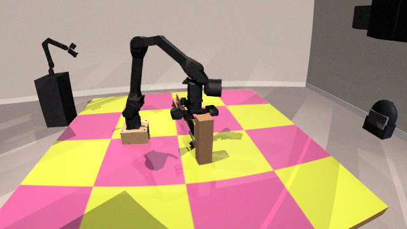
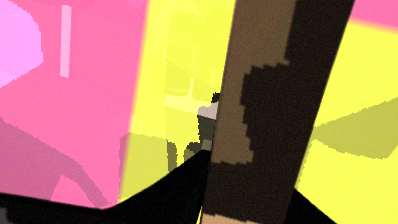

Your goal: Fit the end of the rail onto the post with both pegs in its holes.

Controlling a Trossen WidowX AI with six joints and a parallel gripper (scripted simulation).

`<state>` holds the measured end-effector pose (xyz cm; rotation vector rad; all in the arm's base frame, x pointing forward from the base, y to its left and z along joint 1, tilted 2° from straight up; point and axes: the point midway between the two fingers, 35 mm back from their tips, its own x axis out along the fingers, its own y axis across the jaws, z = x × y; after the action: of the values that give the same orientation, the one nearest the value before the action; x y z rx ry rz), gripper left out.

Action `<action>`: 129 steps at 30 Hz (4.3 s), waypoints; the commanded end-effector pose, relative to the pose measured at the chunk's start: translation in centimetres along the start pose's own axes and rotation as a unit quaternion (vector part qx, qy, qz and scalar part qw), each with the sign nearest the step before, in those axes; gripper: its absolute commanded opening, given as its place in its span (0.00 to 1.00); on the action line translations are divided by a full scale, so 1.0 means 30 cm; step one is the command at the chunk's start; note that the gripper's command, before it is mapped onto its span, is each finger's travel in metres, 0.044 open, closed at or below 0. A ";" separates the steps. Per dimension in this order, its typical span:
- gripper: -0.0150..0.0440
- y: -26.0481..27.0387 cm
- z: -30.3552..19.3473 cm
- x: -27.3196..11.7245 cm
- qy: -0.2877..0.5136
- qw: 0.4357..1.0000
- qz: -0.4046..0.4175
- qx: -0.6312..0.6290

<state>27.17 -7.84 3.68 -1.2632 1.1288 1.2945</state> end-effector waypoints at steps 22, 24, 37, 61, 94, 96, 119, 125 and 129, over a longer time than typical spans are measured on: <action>0.25 -0.011 -0.002 -0.017 0.001 1.000 -0.008 -0.001; 0.25 -0.010 -0.002 -0.013 0.001 1.000 -0.008 -0.001; 0.25 -0.004 -0.002 -0.024 0.001 1.000 -0.008 -0.001; 0.25 -0.001 -0.002 -0.017 0.001 1.000 -0.008 -0.001; 0.25 -0.002 -0.023 -0.017 0.001 1.000 -0.008 -0.001; 0.25 -0.002 -0.025 -0.017 0.001 1.000 -0.008 -0.001; 0.25 -0.008 -0.047 -0.027 0.001 1.000 -0.008 -0.001; 0.25 -0.009 -0.053 -0.027 0.001 1.000 -0.008 -0.001; 0.25 -0.009 -0.057 -0.026 0.001 1.000 -0.008 -0.001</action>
<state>27.32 -9.27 4.18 -1.2640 1.1205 1.2919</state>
